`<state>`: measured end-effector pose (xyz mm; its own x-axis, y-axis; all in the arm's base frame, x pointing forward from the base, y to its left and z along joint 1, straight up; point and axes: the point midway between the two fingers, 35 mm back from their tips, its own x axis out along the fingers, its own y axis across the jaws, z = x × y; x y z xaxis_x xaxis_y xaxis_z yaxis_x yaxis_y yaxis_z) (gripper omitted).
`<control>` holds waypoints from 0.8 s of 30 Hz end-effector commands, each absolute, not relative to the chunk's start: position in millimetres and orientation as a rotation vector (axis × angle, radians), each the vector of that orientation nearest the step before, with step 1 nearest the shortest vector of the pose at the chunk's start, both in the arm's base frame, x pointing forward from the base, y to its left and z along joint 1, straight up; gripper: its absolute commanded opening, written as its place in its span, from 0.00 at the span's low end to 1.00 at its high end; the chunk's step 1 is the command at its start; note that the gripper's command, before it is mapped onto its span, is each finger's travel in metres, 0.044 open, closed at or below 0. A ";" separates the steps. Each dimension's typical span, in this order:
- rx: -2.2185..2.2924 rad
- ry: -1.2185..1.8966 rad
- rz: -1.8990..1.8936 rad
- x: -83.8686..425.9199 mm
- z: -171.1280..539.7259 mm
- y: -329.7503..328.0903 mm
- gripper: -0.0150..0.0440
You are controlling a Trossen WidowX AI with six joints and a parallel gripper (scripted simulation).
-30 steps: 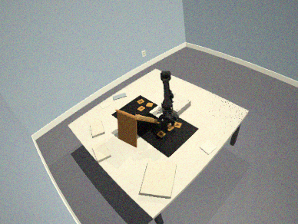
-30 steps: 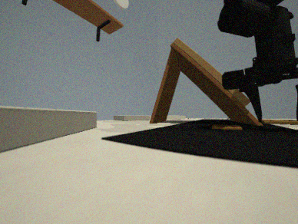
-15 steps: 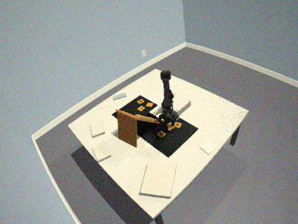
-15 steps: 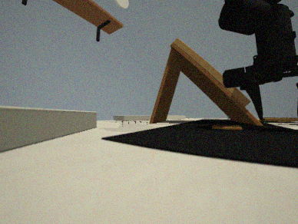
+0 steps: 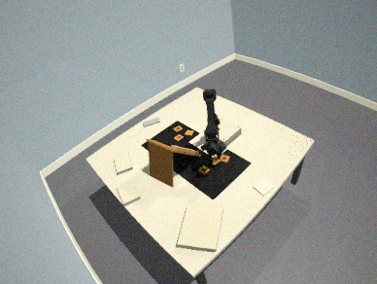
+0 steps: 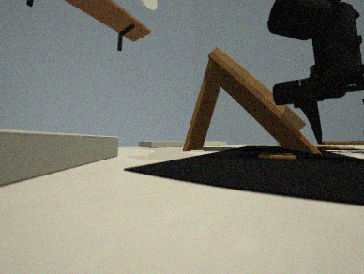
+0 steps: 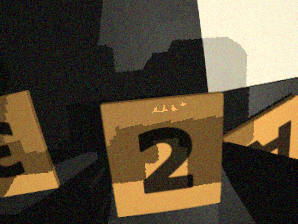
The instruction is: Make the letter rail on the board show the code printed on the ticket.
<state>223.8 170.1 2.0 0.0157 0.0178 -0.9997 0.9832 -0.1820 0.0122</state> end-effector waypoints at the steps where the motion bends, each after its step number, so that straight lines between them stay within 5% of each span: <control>1: 1.371 1.114 -1.320 224.6 5.3 170.3 0.25; 24: 1.354 1.135 -1.285 226.2 9.4 172.3 0.25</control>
